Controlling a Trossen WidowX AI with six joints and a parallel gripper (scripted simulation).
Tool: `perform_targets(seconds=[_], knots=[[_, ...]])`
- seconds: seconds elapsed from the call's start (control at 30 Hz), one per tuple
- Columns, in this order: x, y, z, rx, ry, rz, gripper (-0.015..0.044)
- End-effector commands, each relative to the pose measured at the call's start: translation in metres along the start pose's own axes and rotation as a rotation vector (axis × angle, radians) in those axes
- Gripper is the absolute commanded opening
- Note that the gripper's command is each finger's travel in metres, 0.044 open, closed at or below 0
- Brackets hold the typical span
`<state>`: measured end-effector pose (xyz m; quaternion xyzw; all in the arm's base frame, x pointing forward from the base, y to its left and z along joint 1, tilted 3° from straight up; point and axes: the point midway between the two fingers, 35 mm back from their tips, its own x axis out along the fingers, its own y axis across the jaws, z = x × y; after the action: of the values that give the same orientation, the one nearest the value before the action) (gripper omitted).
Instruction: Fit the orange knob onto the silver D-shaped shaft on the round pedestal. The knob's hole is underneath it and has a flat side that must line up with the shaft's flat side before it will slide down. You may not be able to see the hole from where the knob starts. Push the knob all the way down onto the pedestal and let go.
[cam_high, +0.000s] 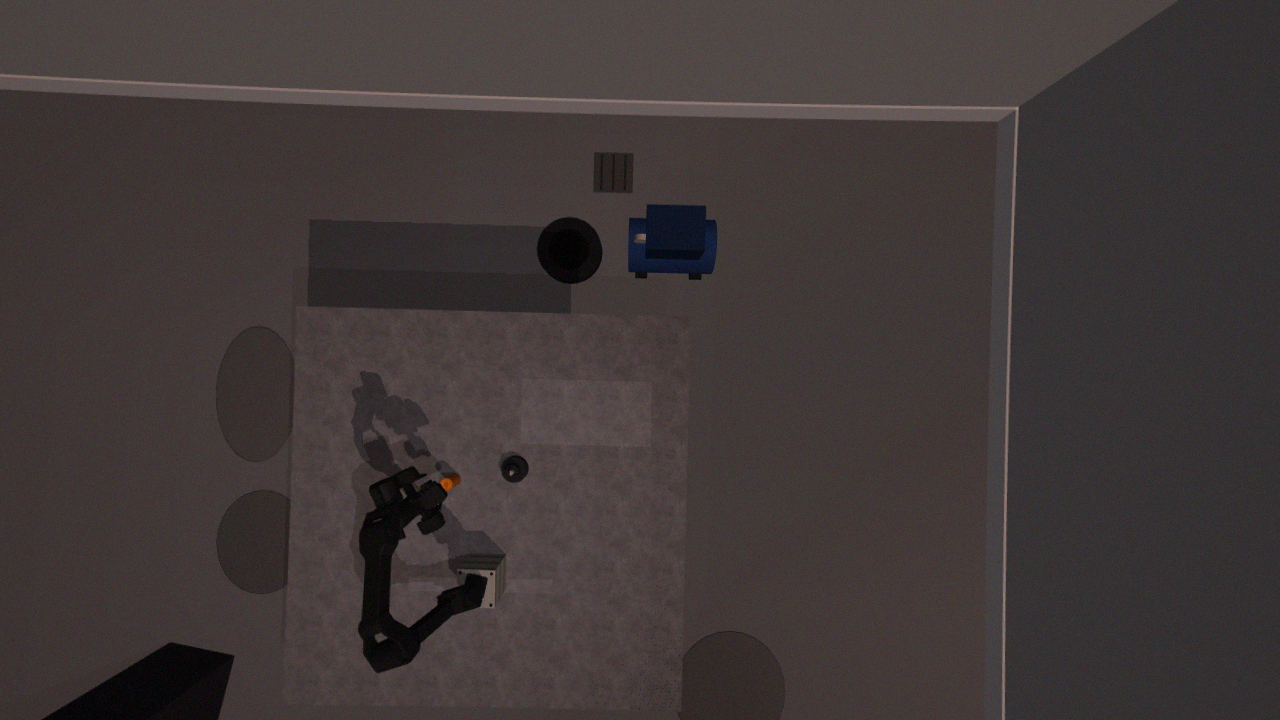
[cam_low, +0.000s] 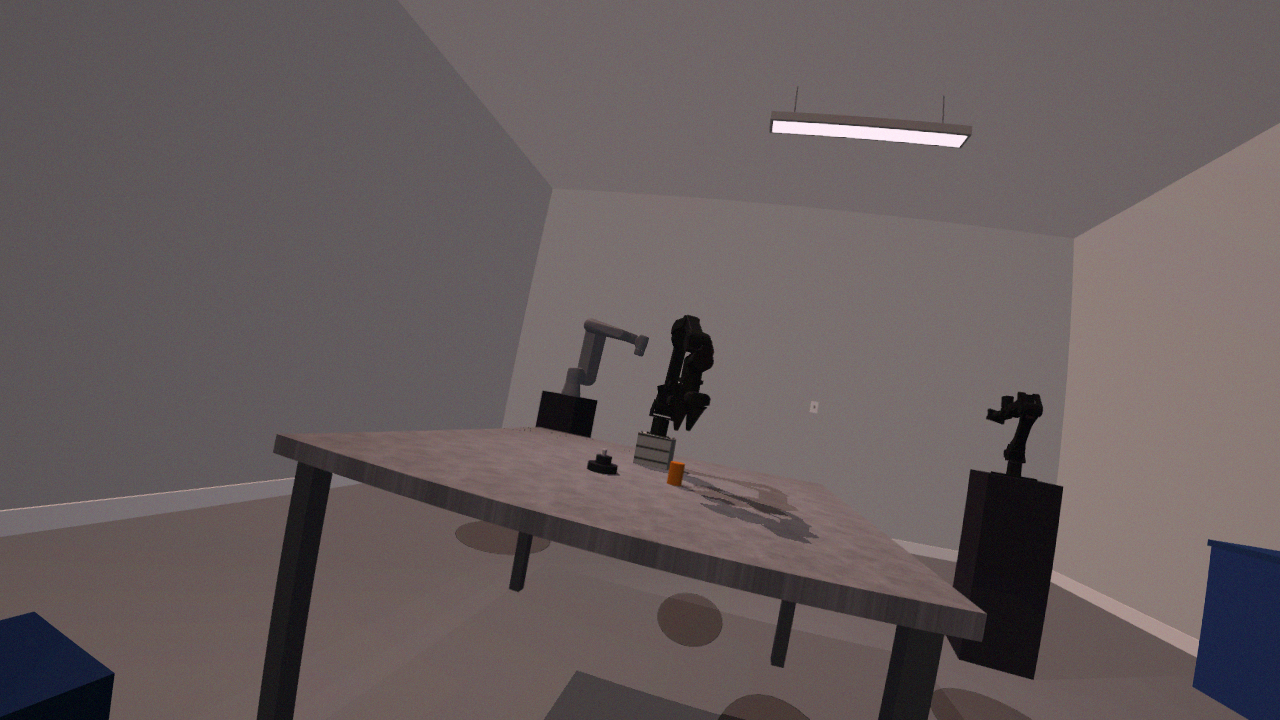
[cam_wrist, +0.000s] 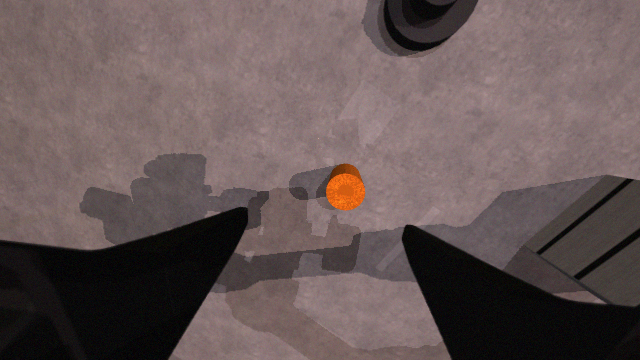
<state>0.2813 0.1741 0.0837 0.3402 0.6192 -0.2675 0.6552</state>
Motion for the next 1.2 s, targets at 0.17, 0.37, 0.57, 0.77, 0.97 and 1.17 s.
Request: perform_targets(seconds=[0.17, 0.37, 0.57, 0.77, 0.97, 1.17], knots=[[0.024, -0.012, -0.013, 0.256, 0.033, -0.104, 0.0440], [0.035, -0.013, -0.013, 0.256, 0.033, -0.104, 0.0440], [0.058, -0.016, -0.014, 0.256, 0.033, -0.104, 0.0440], [0.073, -0.017, -0.013, 0.256, 0.033, -0.104, 0.0440], [0.078, -0.017, -0.013, 0.256, 0.033, -0.104, 0.0440], [0.087, -0.018, -0.014, 0.256, 0.033, -0.104, 0.0440]])
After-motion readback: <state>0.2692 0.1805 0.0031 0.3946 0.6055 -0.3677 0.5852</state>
